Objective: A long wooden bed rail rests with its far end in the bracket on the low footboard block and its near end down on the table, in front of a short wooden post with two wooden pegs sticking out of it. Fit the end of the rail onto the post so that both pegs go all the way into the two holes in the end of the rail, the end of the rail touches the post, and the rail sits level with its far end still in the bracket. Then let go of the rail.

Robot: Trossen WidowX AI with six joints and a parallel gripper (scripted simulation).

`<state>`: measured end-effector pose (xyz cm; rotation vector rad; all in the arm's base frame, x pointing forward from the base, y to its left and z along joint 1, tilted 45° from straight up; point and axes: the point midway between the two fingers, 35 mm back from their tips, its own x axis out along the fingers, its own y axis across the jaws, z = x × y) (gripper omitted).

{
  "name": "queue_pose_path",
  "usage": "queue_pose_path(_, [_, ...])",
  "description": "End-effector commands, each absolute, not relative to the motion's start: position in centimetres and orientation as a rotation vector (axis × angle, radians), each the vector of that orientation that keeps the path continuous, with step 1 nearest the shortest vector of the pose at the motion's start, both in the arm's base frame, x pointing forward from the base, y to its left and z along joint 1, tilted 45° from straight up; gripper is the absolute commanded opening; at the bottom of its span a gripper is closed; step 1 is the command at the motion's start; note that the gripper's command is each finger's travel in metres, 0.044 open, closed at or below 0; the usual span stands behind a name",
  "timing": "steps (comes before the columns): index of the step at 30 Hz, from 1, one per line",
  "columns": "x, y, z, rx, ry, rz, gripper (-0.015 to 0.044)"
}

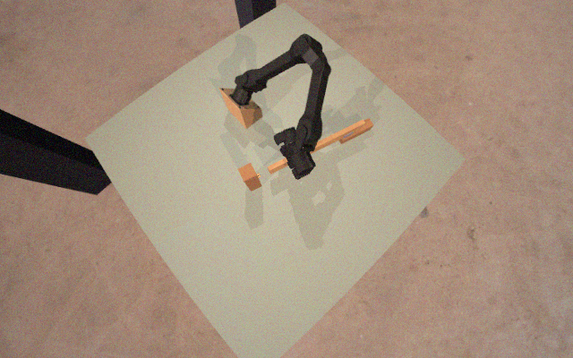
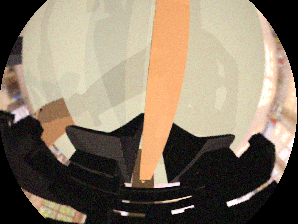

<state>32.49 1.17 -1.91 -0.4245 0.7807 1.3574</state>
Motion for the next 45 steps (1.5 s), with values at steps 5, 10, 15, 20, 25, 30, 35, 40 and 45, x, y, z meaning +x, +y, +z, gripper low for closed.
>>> queue_pose_path(5, [32.96,0.35,-1.17,-0.431,0.768,1.339,0.0000])
queue_pose_path(10, [32.95,0.32,-1.14,-0.431,0.769,1.339,0.0000])
queue_pose_path(15, [32.94,0.50,-1.31,-0.431,0.768,1.339,0.0000])
queue_pose_path(20, [32.90,0.69,-1.48,-0.431,0.768,1.339,0.0000])
queue_pose_path(25, [32.80,0.89,-1.65,-0.431,0.768,1.339,0.0000])
queue_pose_path(30, [32.68,0.95,-1.66,-0.430,0.768,1.339,0.0000])
queue_pose_path(35, [32.57,0.80,-1.47,-0.430,0.768,1.339,0.0000])
queue_pose_path(40, [32.51,0.64,-1.30,-0.431,0.769,1.339,0.0000])
queue_pose_path(45, [32.50,0.63,-1.28,-0.431,0.769,1.339,0.0000])
